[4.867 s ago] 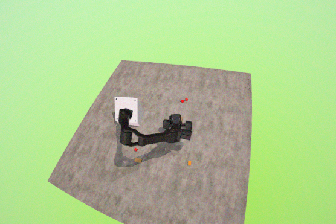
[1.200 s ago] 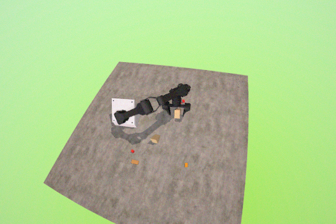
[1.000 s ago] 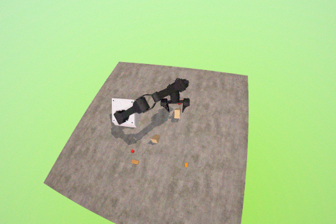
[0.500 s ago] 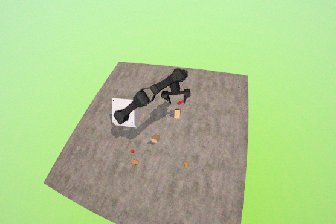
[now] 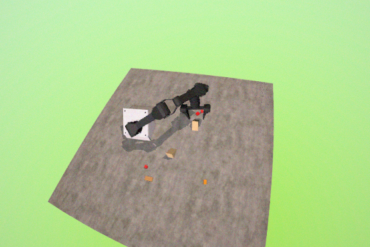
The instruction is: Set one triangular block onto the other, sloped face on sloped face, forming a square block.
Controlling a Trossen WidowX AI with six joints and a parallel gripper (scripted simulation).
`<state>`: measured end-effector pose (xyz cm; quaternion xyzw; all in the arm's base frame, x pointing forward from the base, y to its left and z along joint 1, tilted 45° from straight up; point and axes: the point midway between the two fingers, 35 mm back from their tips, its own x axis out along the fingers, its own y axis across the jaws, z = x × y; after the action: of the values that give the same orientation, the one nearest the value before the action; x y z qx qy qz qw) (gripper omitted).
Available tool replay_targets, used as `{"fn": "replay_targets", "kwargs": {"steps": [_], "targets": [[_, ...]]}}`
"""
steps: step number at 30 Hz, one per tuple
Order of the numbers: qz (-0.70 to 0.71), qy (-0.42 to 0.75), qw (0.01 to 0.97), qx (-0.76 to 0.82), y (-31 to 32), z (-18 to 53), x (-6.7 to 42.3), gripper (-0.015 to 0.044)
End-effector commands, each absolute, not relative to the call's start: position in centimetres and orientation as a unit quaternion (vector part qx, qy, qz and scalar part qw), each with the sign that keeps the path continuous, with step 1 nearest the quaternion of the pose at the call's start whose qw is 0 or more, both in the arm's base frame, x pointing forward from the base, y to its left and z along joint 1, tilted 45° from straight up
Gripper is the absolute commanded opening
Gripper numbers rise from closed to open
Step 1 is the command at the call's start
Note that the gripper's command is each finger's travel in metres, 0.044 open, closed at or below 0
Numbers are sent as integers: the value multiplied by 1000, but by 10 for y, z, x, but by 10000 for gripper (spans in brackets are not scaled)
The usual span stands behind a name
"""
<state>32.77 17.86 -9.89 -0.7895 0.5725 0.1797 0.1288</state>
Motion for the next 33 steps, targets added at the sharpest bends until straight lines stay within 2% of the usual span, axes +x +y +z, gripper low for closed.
{"fn": "replay_targets", "kwargs": {"steps": [1, 12, 23, 30, 33], "targets": [[158, 593, 129, -779, 140, -116, 334, 440], [157, 594, 129, -779, 140, -118, 334, 440], [160, 594, 128, -778, 141, -117, 334, 151], [160, 594, 128, -778, 141, -117, 334, 105], [160, 594, 128, -778, 141, -117, 334, 26]]}}
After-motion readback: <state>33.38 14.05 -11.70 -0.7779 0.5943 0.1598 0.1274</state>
